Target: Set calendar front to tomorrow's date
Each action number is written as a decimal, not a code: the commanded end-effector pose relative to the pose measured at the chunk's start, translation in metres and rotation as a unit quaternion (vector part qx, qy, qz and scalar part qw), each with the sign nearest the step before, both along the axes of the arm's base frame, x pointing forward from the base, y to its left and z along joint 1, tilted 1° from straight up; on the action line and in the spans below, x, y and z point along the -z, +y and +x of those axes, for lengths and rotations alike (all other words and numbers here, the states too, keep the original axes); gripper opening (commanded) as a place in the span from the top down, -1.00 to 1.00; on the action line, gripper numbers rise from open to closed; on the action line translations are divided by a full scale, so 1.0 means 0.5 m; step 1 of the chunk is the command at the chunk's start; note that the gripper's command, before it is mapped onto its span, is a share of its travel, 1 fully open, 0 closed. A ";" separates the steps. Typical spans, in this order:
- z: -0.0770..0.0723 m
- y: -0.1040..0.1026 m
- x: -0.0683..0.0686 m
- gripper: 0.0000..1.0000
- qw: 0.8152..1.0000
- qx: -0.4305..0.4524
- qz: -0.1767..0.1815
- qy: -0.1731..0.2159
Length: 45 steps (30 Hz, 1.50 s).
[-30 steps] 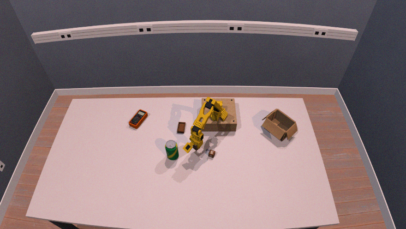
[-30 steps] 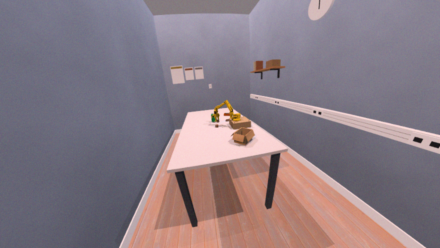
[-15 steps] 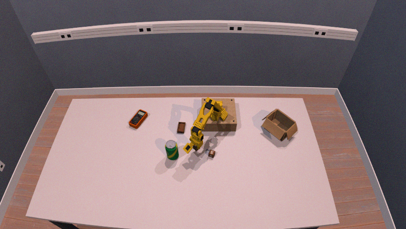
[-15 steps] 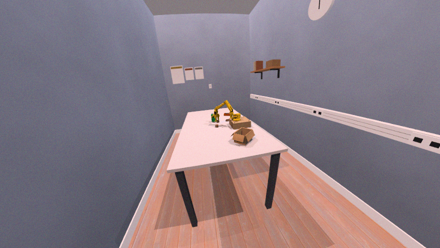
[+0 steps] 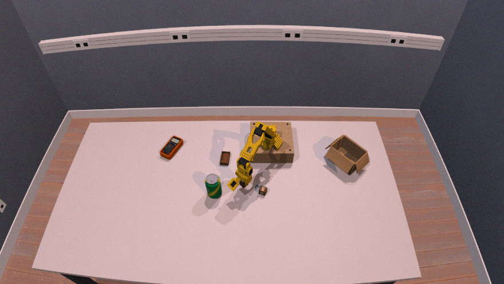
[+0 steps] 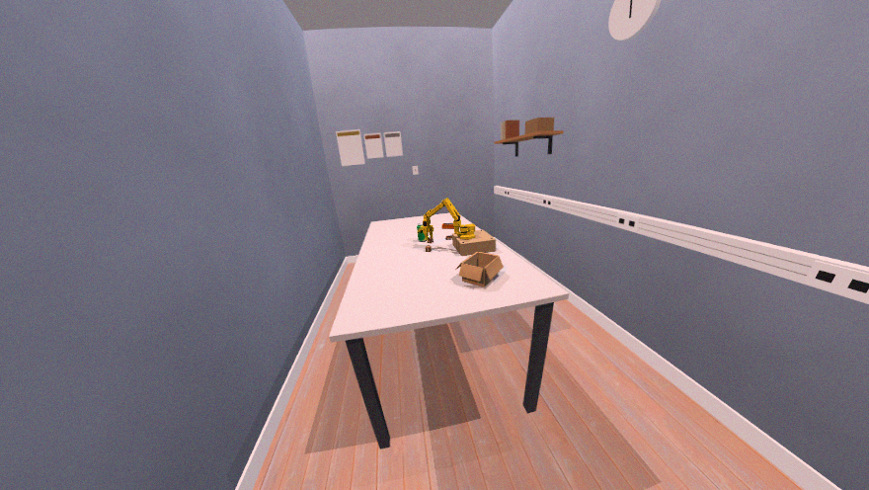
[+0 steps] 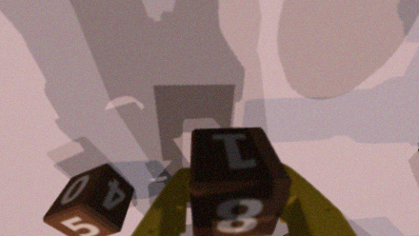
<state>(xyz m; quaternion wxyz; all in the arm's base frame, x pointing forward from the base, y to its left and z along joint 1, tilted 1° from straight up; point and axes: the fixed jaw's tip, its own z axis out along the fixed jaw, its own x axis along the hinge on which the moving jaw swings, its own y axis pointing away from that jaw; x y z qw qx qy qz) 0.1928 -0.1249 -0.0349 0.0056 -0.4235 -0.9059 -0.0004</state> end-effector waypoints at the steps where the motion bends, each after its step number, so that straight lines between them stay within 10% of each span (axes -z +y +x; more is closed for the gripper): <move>1: -0.008 0.001 0.011 1.00 1.000 0.000 0.005 0.006; 45: -0.009 0.002 0.039 1.00 1.000 0.000 0.005 0.006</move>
